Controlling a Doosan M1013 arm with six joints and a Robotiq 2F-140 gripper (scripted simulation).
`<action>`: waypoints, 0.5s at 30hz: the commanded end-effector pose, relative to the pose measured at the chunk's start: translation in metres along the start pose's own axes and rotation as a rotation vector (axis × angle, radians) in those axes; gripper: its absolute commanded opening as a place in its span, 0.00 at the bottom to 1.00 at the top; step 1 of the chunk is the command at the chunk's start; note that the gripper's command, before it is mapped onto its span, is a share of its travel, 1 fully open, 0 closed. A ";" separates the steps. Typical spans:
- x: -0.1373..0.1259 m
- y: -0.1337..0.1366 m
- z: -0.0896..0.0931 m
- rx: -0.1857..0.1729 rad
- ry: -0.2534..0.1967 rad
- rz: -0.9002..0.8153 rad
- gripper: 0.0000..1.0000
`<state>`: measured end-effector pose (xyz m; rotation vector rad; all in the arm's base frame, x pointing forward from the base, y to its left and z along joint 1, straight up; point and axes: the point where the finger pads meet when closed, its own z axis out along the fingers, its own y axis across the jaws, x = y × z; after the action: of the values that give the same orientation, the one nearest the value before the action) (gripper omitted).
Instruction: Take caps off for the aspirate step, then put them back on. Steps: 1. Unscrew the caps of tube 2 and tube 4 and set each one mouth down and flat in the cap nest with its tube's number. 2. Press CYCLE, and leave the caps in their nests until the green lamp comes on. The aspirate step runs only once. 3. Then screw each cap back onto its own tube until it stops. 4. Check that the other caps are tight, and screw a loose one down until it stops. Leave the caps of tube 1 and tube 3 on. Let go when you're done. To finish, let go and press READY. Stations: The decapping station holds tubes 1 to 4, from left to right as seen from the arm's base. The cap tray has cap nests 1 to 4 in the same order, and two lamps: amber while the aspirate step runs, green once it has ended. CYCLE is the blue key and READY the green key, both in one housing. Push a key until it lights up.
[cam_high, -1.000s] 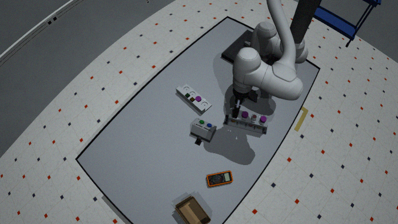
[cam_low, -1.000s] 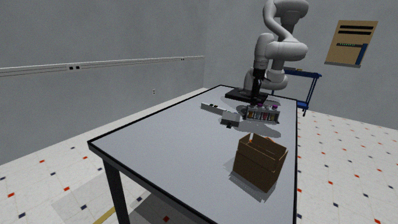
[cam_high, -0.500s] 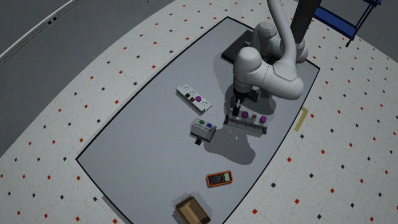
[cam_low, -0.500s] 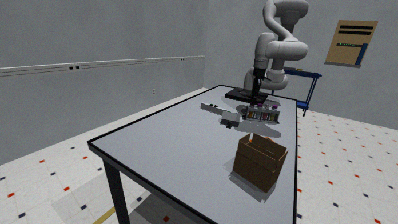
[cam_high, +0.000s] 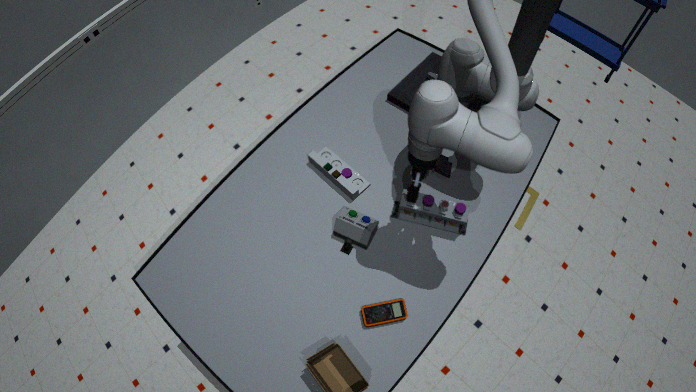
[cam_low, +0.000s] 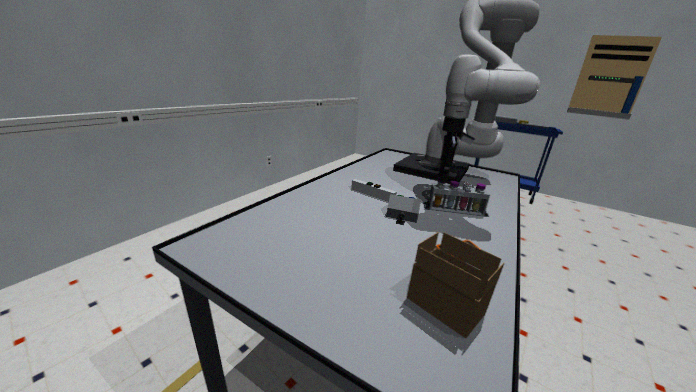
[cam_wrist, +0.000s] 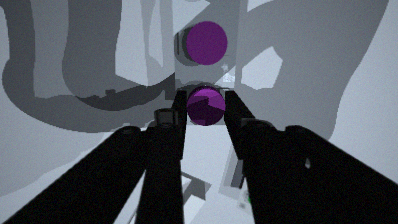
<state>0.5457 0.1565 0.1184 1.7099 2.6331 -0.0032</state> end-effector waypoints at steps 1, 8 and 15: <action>0.000 0.000 -0.006 -0.001 0.000 0.000 0.30; 0.000 0.000 -0.027 -0.001 0.000 0.000 0.30; -0.030 -0.012 -0.030 -0.001 0.000 -0.307 0.30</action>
<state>0.5462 0.1503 0.1470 1.6264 2.6820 -0.0067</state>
